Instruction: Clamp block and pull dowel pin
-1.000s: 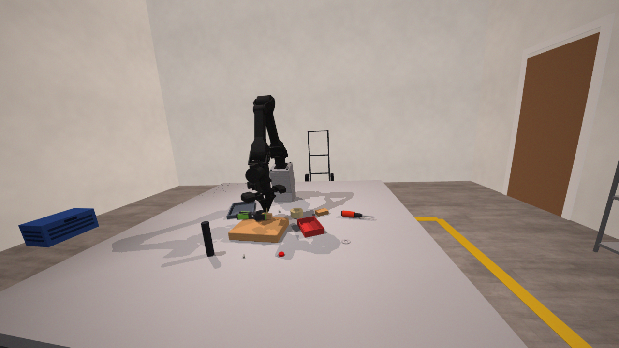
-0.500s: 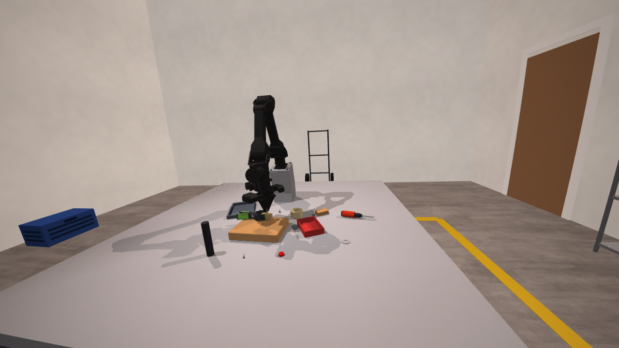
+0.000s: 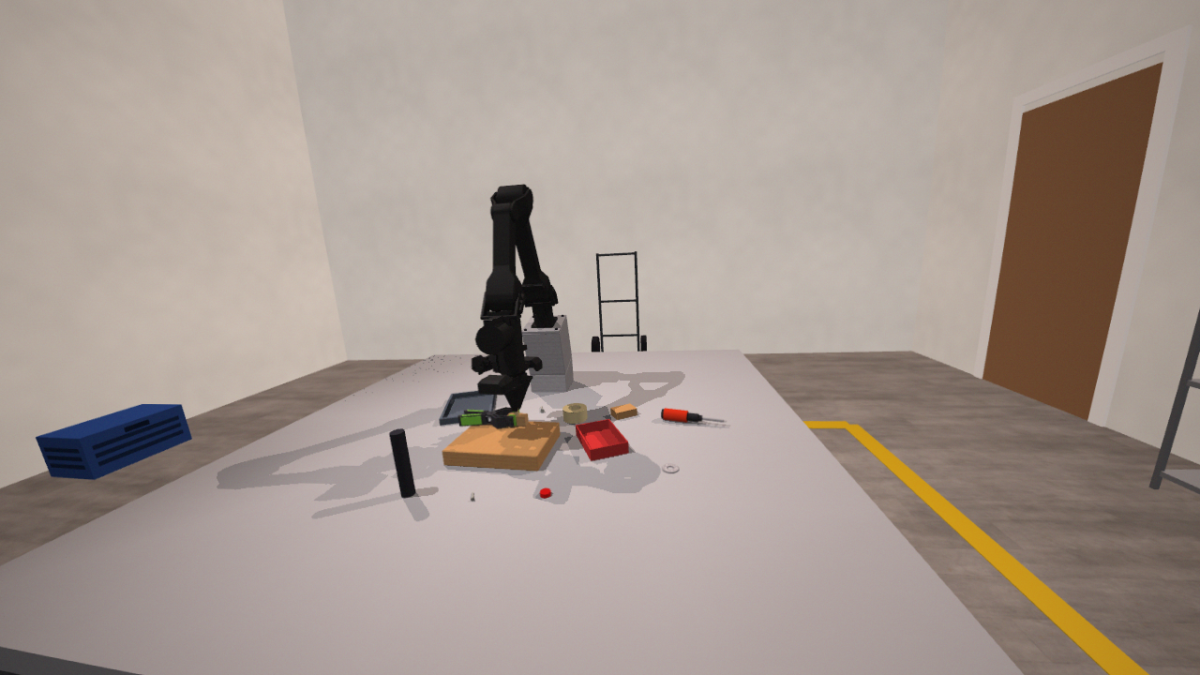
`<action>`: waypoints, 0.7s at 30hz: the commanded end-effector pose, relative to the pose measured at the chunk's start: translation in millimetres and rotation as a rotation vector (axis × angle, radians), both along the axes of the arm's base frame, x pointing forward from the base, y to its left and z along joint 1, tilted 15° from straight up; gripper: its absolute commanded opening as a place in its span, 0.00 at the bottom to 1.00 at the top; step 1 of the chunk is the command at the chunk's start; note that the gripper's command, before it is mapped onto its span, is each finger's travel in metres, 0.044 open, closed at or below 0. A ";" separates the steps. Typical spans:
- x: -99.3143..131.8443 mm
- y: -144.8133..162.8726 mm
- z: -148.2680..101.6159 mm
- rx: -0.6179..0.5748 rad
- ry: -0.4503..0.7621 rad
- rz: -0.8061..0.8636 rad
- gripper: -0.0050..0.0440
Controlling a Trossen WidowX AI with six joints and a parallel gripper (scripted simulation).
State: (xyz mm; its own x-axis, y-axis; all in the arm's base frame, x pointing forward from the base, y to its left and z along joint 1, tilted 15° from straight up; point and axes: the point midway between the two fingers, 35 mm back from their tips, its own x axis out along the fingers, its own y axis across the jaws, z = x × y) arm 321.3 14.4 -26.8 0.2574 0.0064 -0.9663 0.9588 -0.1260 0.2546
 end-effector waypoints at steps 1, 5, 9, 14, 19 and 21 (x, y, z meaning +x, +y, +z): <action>-0.2 0.1 2.0 -0.030 -0.002 0.111 0.10; -0.3 0.1 2.1 -0.064 -0.003 0.240 0.10; -0.3 0.1 2.2 -0.097 -0.004 0.364 0.10; -0.3 0.1 2.3 -0.120 -0.004 0.451 0.10; -0.4 0.0 2.5 -0.158 -0.005 0.593 0.10; -0.4 0.0 2.6 -0.172 -0.005 0.644 0.10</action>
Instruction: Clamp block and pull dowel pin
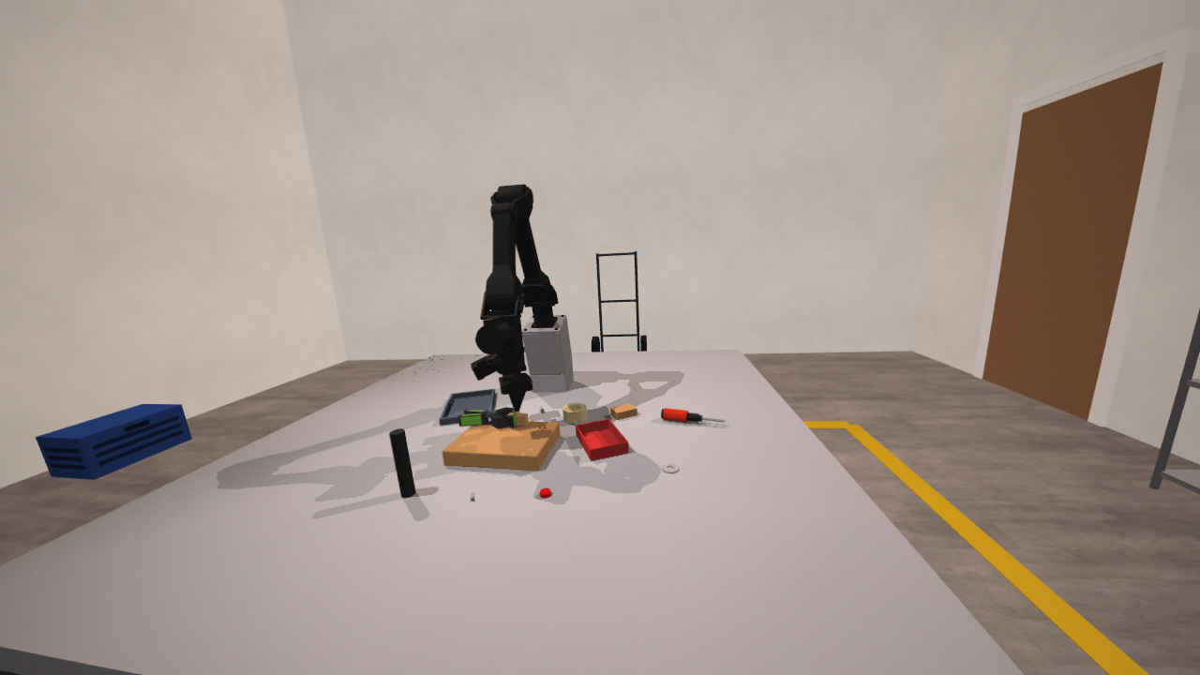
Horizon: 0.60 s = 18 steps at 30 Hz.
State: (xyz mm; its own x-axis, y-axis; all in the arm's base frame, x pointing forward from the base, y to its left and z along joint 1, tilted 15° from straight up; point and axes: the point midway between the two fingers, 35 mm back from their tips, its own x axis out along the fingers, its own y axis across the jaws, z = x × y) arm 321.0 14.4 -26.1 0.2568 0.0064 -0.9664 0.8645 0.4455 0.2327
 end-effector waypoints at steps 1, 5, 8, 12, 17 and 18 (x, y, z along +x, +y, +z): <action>-0.1 0.0 2.0 -0.026 -0.002 0.099 0.10; -0.2 0.0 2.1 -0.043 -0.003 0.162 0.10; -0.2 0.0 2.1 -0.045 -0.003 0.167 0.10; -0.2 0.0 2.2 -0.051 -0.003 0.193 0.10; -0.2 0.0 2.4 -0.051 -0.003 0.190 0.10; -0.2 0.0 2.4 -0.048 -0.003 0.180 0.10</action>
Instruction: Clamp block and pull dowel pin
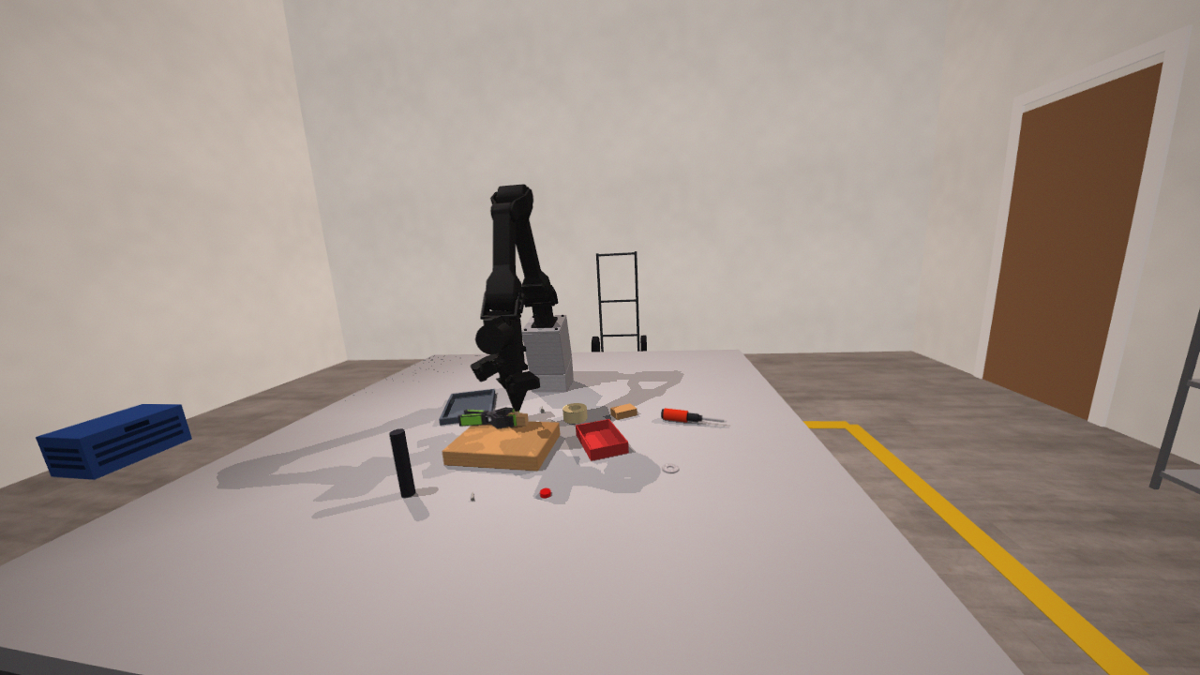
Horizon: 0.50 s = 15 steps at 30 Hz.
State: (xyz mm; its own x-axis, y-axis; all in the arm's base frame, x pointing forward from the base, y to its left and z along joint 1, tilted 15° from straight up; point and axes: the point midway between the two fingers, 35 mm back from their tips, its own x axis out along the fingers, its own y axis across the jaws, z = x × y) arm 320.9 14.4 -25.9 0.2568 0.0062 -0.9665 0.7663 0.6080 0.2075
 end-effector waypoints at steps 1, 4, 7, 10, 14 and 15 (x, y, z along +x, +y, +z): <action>-0.2 0.0 2.2 0.004 -0.002 -0.014 0.10; -0.2 0.0 2.3 0.013 -0.002 -0.047 0.10; -0.2 0.0 2.4 0.017 -0.001 -0.063 0.10; -0.2 0.0 2.4 0.026 -0.001 -0.098 0.10; -0.2 0.0 2.5 0.046 -0.001 -0.173 0.10; -0.3 0.0 2.6 0.053 -0.001 -0.197 0.10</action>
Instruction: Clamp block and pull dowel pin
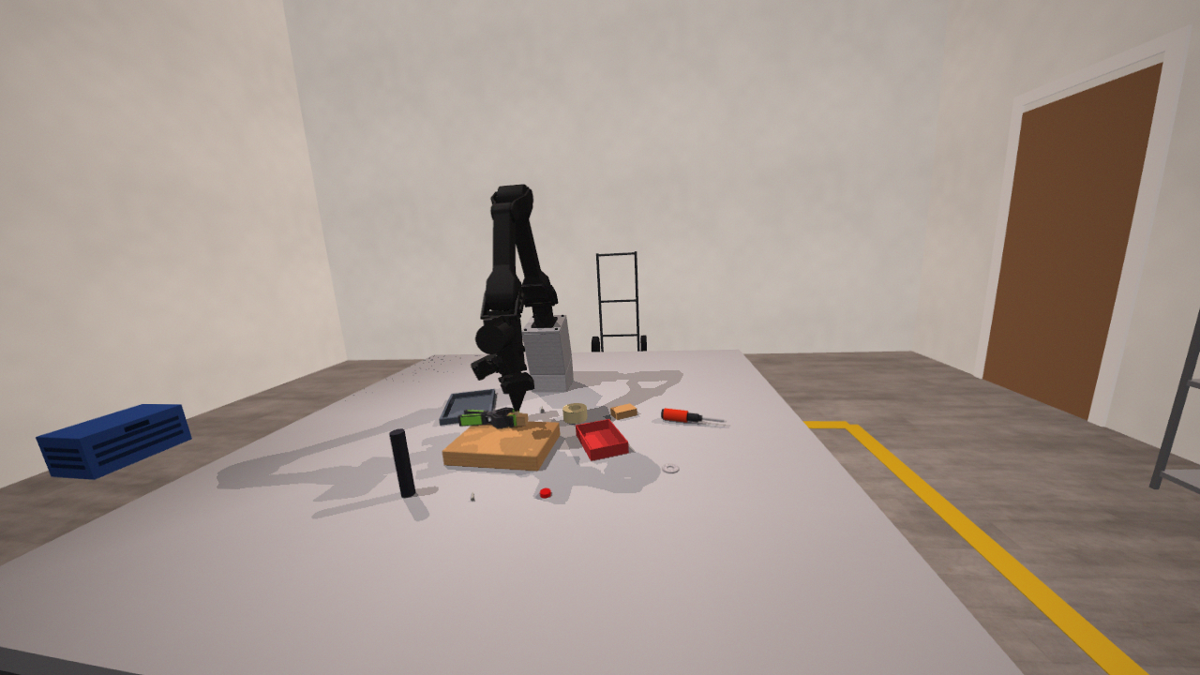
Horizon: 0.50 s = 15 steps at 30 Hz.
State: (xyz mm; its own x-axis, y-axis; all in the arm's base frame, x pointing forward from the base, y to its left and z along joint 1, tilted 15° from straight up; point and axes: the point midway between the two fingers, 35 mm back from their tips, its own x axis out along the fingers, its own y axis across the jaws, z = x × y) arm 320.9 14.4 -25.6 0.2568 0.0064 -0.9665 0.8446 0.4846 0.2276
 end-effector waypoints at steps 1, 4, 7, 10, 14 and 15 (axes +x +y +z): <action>-0.2 0.0 2.3 0.020 -0.001 -0.076 0.10; -0.2 0.0 2.4 0.043 -0.001 -0.160 0.10; -0.2 0.0 2.5 0.065 0.000 -0.243 0.10; -0.3 0.0 2.6 0.074 0.000 -0.276 0.10; -0.3 0.0 2.7 0.103 0.001 -0.387 0.10; -0.3 0.0 2.7 0.111 0.001 -0.416 0.10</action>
